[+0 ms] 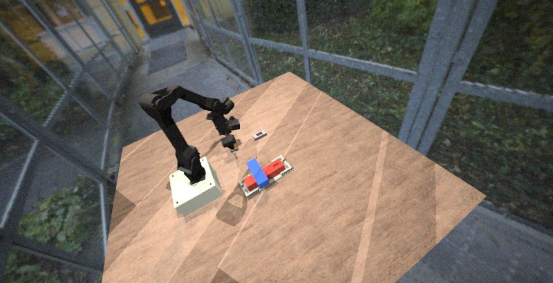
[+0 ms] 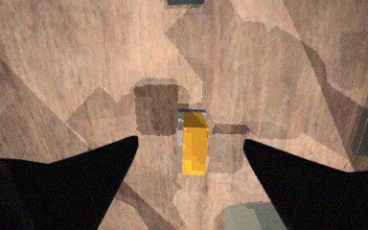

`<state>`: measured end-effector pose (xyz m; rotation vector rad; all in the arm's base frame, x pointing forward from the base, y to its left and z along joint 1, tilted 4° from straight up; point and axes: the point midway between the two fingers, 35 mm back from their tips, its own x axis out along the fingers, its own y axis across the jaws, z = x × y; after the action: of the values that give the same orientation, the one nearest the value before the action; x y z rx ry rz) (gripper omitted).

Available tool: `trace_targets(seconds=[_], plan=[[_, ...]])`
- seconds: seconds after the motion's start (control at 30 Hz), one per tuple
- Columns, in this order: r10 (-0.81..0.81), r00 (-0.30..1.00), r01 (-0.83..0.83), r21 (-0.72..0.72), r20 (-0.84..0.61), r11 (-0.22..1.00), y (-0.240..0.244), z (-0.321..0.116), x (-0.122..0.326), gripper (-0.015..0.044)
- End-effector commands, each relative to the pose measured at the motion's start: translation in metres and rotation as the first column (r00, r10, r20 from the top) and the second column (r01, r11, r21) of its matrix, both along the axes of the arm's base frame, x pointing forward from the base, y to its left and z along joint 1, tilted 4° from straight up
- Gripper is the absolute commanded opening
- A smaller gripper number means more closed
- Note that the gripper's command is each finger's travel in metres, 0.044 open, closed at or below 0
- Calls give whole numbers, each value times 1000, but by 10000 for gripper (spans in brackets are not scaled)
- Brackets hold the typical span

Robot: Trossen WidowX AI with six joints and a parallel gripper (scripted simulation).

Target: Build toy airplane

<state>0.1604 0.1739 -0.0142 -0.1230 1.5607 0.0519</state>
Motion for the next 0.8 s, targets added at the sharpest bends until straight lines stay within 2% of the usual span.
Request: trace_targets(seconds=[0.0, 0.47, 0.77], plan=[[1, 1000, -1, -3, -3, 1000, -1, -6, -1, 440], [1, 1000, -1, -3, -3, 1000, -4, -26, -2, 440], [1, 1000, -1, -3, -3, 1000, -4, -26, -2, 204]])
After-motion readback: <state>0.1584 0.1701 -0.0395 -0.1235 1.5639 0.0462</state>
